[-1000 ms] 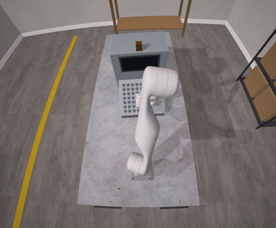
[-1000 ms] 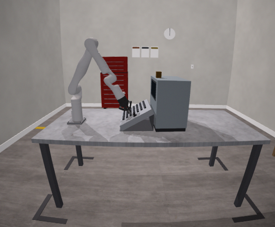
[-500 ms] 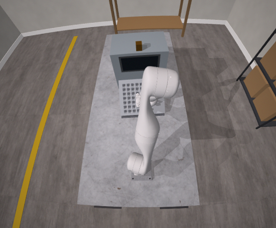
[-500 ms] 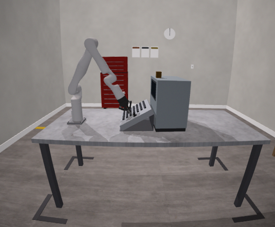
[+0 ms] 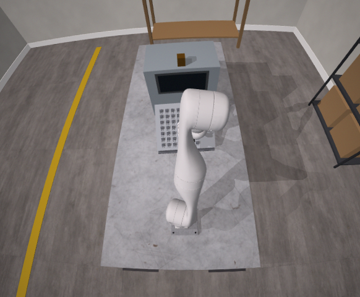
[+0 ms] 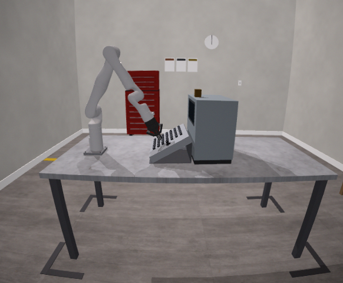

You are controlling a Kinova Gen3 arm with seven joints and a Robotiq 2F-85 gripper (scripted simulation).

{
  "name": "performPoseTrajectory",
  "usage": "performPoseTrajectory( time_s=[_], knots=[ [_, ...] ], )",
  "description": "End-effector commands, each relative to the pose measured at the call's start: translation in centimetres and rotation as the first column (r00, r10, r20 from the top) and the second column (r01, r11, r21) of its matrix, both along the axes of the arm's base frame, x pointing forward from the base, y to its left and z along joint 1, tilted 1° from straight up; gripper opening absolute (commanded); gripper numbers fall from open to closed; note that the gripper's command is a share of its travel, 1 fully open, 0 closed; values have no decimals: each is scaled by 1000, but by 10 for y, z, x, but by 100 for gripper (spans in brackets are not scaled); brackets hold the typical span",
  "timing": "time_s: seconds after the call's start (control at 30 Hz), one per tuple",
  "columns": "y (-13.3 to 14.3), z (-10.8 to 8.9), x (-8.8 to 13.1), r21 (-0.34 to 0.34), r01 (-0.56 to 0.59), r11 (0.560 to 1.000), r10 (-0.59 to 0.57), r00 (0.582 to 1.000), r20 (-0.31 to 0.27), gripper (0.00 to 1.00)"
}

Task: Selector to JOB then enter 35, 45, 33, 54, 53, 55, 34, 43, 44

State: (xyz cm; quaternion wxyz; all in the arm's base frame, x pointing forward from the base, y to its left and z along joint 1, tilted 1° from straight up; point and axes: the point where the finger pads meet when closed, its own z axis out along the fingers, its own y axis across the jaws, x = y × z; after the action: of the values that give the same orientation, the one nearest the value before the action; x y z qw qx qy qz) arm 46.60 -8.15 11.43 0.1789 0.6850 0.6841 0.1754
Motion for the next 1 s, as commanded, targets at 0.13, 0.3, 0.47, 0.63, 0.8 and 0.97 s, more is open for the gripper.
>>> performPoseTrajectory(
  time_s=[0.13, 0.3, 0.47, 0.63, 0.8, 0.97],
  knots=[
    [4, 12, -5, -3, -10, 1000, 10, 1000, 4, 10],
    [4, 14, -5, -3, -10, 1000, 10, 1000, 5, 10],
    [3, 15, -5, -4, -9, 1000, 9, 1000, 6, 10],
    [6, 16, -4, -3, -10, 1000, 10, 1000, 6, 10],
    [12, 19, 1, -3, -10, 1000, 10, 1000, 11, 10],
    [32, 23, 10, 5, 4, 1000, -4, 1000, 11, 10]
  ],
)
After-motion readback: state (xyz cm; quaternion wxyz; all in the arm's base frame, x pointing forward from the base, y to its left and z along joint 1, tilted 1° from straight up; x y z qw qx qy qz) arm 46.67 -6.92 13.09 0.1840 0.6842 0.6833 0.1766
